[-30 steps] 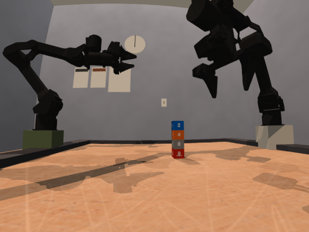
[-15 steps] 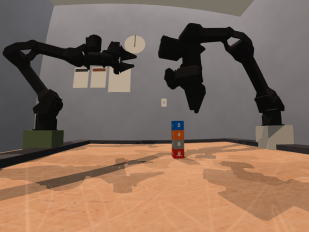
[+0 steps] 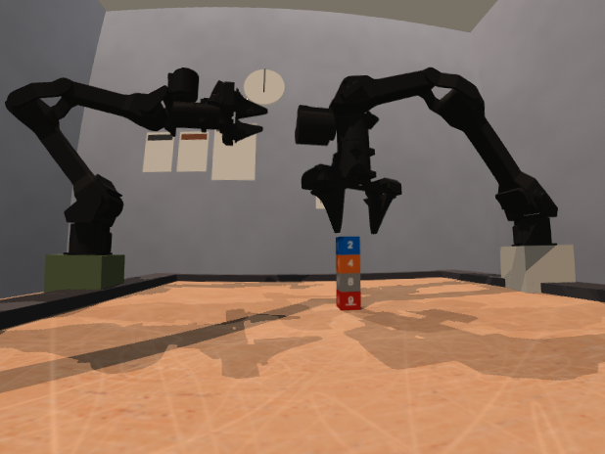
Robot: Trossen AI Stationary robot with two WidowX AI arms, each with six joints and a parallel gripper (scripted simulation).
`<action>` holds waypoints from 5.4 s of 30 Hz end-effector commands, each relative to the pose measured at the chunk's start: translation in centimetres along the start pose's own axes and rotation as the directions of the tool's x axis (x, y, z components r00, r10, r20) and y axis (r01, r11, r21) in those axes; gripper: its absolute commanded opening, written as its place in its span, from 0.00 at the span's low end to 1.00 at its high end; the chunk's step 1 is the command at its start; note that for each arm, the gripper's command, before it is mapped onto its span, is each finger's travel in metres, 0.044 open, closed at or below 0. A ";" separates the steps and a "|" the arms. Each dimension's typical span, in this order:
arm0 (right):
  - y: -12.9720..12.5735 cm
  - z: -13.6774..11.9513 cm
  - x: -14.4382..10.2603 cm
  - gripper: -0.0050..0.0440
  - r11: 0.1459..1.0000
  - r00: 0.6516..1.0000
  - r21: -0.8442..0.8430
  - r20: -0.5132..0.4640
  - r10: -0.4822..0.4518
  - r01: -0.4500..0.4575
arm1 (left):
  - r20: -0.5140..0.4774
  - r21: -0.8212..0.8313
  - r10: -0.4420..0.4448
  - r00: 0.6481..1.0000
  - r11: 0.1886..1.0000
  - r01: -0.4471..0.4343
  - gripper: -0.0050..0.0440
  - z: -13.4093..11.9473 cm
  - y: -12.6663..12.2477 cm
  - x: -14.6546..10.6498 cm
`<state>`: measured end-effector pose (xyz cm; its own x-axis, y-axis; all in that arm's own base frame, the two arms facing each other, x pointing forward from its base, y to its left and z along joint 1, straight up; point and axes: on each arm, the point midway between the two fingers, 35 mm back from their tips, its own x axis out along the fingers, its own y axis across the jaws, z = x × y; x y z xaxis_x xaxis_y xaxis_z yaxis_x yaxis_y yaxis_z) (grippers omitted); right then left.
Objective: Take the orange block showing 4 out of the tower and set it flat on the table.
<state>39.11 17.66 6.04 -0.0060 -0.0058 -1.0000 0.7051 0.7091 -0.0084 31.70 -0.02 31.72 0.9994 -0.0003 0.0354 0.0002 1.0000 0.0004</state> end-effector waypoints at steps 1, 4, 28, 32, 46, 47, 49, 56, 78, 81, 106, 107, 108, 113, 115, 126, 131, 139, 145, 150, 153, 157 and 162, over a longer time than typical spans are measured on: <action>0.7 0.2 -0.8 0.92 0.999 1.000 0.029 0.009 0.027 -0.027 | 0.015 0.000 0.000 1.000 1.000 0.000 0.92 0.6 0.0 -0.1; 1.3 -0.1 -0.6 0.92 0.992 1.000 0.125 0.007 0.026 -0.026 | 0.015 0.000 0.000 1.000 1.000 0.000 0.92 0.6 0.0 -0.1; 2.4 -0.3 1.7 0.92 0.901 1.000 0.434 0.003 0.017 -0.017 | 0.015 0.000 0.000 1.000 1.000 0.000 0.92 0.6 0.0 -0.1; 2.6 -0.2 1.1 0.92 0.901 0.999 0.432 0.009 0.032 -0.033 | 0.015 0.000 0.000 1.000 1.000 0.000 0.92 0.6 0.0 -0.1; 2.7 -0.2 0.9 0.53 0.902 0.999 0.430 0.010 0.036 -0.036 | 0.015 0.000 0.000 1.000 1.000 0.000 0.92 0.6 0.0 -0.1; 2.7 -0.2 0.9 0.51 0.902 0.999 0.430 0.010 0.036 -0.036 | 0.015 0.000 0.000 1.000 1.000 0.000 0.92 0.6 0.0 -0.1; 2.7 -0.2 0.9 0.49 0.902 0.999 0.430 0.010 0.036 -0.036 | 0.015 0.000 0.000 1.000 1.000 0.000 0.92 0.6 0.0 -0.1; 2.7 -0.2 0.9 0.39 0.902 0.999 0.430 0.010 0.036 -0.036 | 0.015 0.000 0.000 1.000 1.000 0.000 0.92 0.6 0.0 -0.1; 1.8 -0.8 -0.7 0.09 0.901 0.999 0.431 0.012 0.041 -0.042 | 0.015 0.000 0.000 1.000 1.000 0.000 0.92 0.6 0.0 -0.1; 0.3 -1.5 -0.7 0.09 0.901 0.999 0.431 0.011 0.041 -0.041 | 0.015 0.000 0.000 1.000 1.000 0.000 0.92 0.6 0.0 -0.1; -2.9 -2.9 -0.4 0.00 0.901 0.999 0.431 0.011 0.041 -0.042 | 0.015 0.000 0.000 1.000 1.000 0.000 0.92 0.6 0.0 -0.1; -2.9 -2.9 -0.4 0.00 0.901 0.999 0.431 0.011 0.041 -0.042 | 0.015 0.000 0.000 1.000 1.000 0.000 0.92 0.6 0.0 -0.1; -2.8 -2.8 0.0 0.00 0.902 0.999 0.430 0.008 0.033 -0.033 | -0.002 -0.002 -0.002 1.000 1.000 0.002 0.92 -0.1 -0.1 0.2; -2.8 -2.8 0.0 0.00 0.902 0.999 0.430 0.008 0.033 -0.033 | -0.026 -0.012 -0.016 1.000 1.000 0.015 0.92 -1.4 -1.0 1.3; -2.8 -2.8 0.0 0.00 0.902 0.999 0.430 0.008 0.033 -0.033 | -0.055 -0.019 -0.036 0.998 0.999 0.035 0.92 -3.2 -2.3 2.6; -2.8 -2.8 0.0 0.00 0.902 0.999 0.430 0.008 0.033 -0.033 | -0.200 -0.029 -0.140 0.970 0.990 0.137 0.92 -13.3 -10.4 6.0; -2.8 -2.8 0.0 0.00 0.902 0.999 0.430 0.008 0.033 -0.033 | -0.260 -0.020 -0.179 0.949 0.983 0.180 0.92 -18.2 -14.0 5.6; -2.8 -2.8 0.0 0.00 0.902 0.999 0.430 0.008 0.033 -0.033 | -0.312 -0.002 -0.195 0.930 0.979 0.204 0.92 -24.1 -15.7 4.7; -2.8 -2.8 0.0 0.00 0.902 0.999 0.430 0.008 0.033 -0.033 | -0.288 -0.008 -0.197 0.937 0.979 0.204 0.92 -25.5 -15.7 4.9; -2.8 -2.8 0.0 0.00 0.902 0.999 0.430 0.008 0.033 -0.033 | -0.285 -0.009 -0.199 0.938 0.979 0.205 0.92 -28.4 -15.8 4.9; -2.8 -2.8 0.0 0.00 0.902 0.999 0.430 0.008 0.033 -0.033 | -0.280 -0.011 -0.200 0.939 0.979 0.205 0.92 -28.7 -15.8 5.0; -2.8 -2.8 0.0 0.00 0.902 0.999 0.430 0.008 0.033 -0.033 | -0.270 -0.008 -0.200 0.942 0.979 0.206 0.92 -29.1 -16.2 6.5; -2.8 -2.8 0.0 0.00 0.902 0.999 0.430 0.008 0.033 -0.033 | -0.252 -0.007 -0.199 0.947 0.979 0.204 0.92 -29.9 -16.9 9.4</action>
<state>34.89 17.51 5.01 -0.0063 -0.0024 -1.0000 0.9413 0.3374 -0.0068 39.89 -16.31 2.29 0.9490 -0.1980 -0.2452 0.2047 0.9788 0.0020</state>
